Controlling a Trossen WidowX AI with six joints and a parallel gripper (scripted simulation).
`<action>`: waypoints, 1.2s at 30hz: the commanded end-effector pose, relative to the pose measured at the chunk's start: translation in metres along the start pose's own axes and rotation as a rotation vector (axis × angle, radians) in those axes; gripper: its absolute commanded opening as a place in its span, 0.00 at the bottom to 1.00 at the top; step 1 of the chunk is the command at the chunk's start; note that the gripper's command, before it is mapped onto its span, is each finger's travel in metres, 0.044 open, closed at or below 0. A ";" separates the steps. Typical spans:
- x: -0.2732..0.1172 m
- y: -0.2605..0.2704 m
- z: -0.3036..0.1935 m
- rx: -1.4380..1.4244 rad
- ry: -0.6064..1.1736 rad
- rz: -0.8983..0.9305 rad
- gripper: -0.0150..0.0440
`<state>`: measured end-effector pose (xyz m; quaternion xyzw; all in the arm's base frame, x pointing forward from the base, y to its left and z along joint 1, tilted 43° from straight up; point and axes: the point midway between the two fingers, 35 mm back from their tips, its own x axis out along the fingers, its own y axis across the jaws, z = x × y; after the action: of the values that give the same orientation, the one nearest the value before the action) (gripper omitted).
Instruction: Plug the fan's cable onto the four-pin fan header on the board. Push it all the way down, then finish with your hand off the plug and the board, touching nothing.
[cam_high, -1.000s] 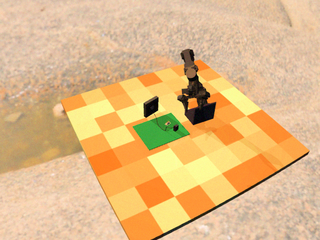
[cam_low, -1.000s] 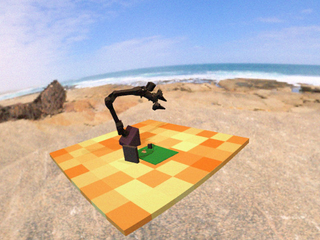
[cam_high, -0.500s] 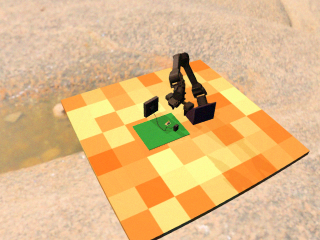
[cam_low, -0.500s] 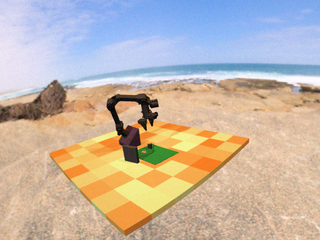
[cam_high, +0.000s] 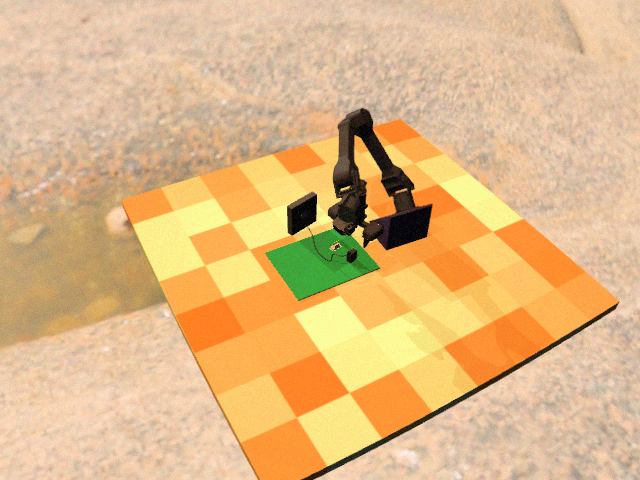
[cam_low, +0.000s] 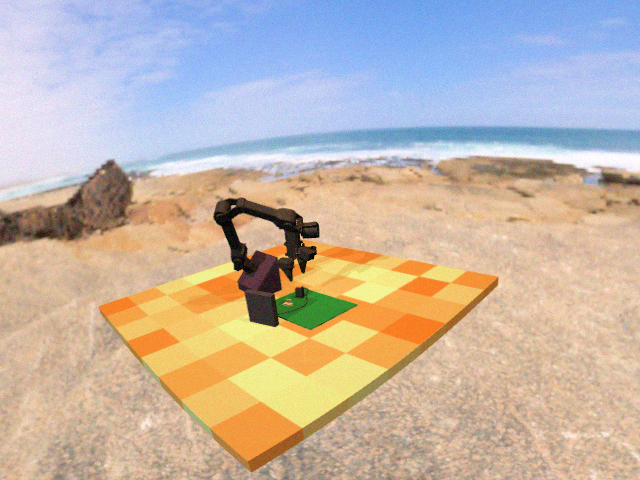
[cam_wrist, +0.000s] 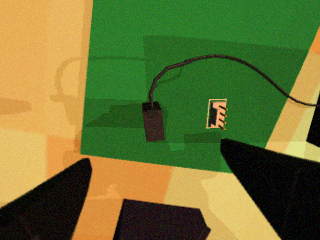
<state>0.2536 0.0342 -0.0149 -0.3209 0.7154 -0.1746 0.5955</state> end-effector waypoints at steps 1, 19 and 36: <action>0.025 -0.001 -0.005 -0.008 0.001 -0.009 1.00; 0.045 -0.001 -0.004 -0.008 0.000 -0.009 1.00; 0.073 -0.002 -0.005 -0.008 0.001 -0.011 1.00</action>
<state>0.2445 -0.0123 -0.0630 -0.3234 0.7149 -0.1755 0.5946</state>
